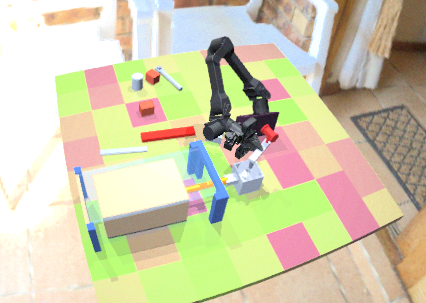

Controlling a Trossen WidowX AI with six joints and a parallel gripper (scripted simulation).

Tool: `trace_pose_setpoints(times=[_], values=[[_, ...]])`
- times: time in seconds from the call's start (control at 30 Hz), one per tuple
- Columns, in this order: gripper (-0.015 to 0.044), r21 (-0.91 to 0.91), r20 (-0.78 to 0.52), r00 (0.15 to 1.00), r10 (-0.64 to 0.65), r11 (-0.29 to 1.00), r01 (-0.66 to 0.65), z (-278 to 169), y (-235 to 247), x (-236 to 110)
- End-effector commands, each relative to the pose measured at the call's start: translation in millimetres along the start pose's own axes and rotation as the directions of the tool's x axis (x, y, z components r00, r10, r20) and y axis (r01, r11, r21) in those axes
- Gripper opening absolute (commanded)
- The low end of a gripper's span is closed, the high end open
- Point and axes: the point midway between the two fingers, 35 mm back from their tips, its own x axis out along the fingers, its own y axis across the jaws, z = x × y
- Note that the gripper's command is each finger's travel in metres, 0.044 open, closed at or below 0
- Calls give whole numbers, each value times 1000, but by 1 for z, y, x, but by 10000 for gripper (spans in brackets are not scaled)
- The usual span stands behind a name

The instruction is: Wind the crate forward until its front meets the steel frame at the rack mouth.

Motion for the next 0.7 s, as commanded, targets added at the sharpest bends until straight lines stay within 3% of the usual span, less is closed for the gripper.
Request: trace_pose_setpoints(times=[0.0, 0.67], values=[[0, -10, -2, 1000, 10, 1000, -10, 0, -3, 1], [0, -10, -3, 1000, 10, 1000, -10, -2, -13, -2]])
